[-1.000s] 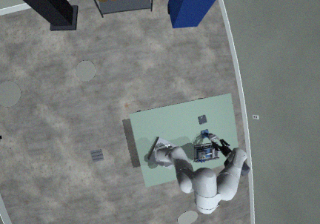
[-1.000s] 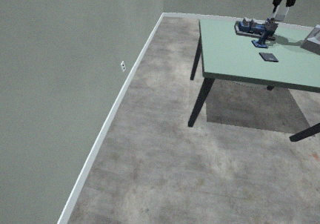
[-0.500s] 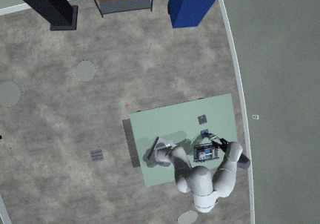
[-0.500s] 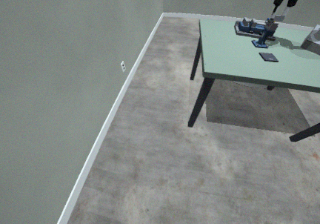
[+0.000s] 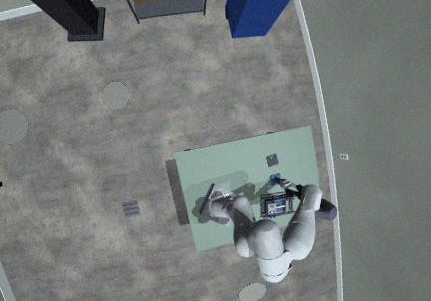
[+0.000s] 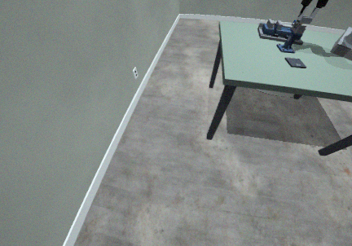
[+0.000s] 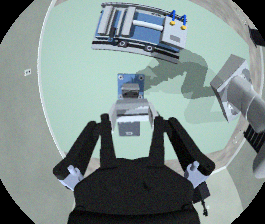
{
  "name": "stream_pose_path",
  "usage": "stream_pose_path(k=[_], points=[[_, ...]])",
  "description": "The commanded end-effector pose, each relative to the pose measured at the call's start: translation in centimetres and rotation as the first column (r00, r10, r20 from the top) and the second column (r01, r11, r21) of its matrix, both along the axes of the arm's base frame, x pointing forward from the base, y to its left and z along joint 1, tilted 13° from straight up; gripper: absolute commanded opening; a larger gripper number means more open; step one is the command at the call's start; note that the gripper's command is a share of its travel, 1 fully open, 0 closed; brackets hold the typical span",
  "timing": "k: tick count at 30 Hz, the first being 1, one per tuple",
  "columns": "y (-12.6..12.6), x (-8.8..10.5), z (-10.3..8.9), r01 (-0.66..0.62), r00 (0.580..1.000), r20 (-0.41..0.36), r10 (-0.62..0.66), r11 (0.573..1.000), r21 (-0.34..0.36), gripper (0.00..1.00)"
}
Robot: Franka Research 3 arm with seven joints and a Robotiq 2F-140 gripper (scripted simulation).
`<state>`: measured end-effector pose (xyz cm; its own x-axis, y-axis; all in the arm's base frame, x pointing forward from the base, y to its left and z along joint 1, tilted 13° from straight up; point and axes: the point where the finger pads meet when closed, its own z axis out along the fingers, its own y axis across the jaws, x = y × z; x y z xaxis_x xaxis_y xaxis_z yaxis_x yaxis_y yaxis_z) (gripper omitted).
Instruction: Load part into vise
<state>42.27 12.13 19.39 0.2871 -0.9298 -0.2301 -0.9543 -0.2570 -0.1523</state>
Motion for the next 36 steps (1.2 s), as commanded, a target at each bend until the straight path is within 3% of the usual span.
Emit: stream_pose_path(k=[1,36], points=[[-0.17,0.24,0.12,0.068,0.998,-0.003,-0.068,0.997,-0.023,0.00],[-0.07,0.22,0.14,0.074,0.997,0.008,-0.074,0.995,-0.061,0.00]])
